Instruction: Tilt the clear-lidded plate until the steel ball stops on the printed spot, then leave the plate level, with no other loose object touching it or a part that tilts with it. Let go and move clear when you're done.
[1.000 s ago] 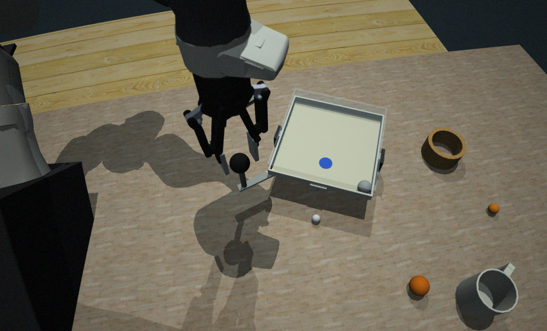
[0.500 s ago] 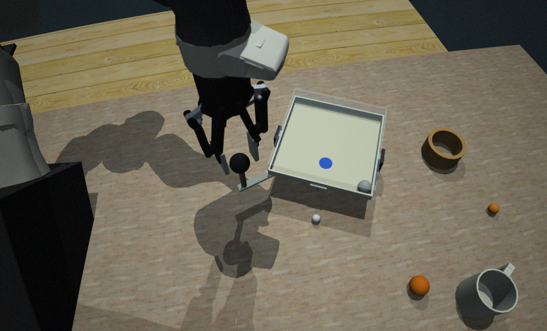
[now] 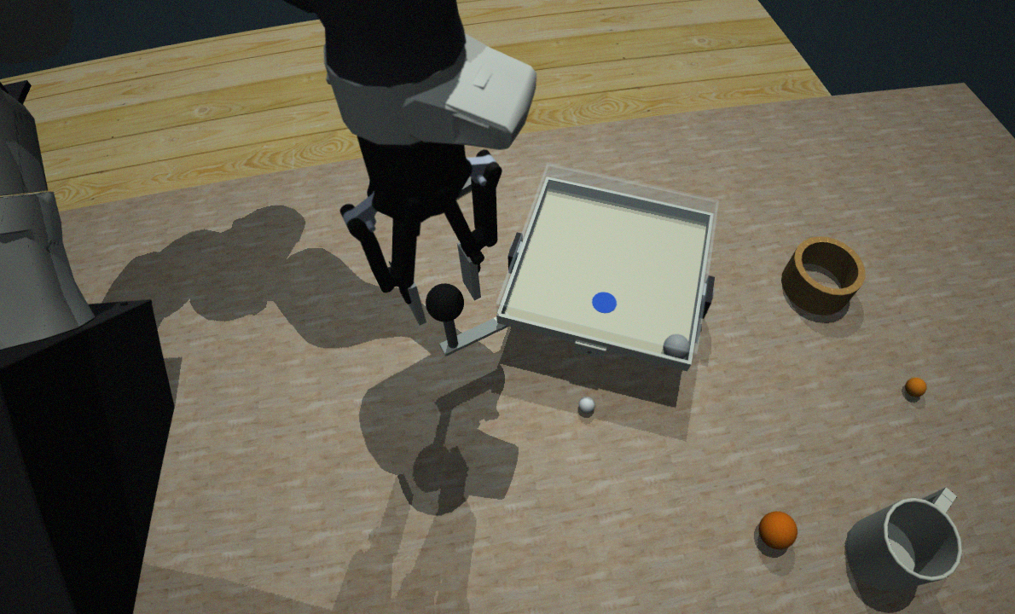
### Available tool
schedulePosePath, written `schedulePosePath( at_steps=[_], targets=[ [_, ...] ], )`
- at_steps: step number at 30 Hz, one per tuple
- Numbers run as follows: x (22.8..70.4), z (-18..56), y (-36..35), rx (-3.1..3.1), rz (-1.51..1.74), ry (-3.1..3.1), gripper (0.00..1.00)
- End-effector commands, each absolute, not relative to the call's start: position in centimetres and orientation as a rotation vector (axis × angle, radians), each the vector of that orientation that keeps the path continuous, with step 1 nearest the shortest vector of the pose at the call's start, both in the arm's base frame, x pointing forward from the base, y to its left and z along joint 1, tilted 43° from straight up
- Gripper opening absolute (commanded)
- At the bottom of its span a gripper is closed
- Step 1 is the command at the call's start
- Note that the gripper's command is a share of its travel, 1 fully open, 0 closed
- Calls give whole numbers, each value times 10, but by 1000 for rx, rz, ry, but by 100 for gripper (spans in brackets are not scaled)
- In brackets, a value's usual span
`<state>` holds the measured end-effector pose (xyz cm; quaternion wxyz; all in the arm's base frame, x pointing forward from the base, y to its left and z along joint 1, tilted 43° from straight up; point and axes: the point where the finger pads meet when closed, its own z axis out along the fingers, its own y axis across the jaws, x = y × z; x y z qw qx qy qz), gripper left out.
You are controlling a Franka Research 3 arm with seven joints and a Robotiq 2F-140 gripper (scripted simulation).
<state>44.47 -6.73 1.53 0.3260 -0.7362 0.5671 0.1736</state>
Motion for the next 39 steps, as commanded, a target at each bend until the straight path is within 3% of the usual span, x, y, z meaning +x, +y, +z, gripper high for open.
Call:
schedulePosePath(
  at_steps=[1,39],
  targets=[
    [445,14,-66,-1930,455,1484,36],
    [445,11,-62,-1930,455,1484,36]
  ],
)
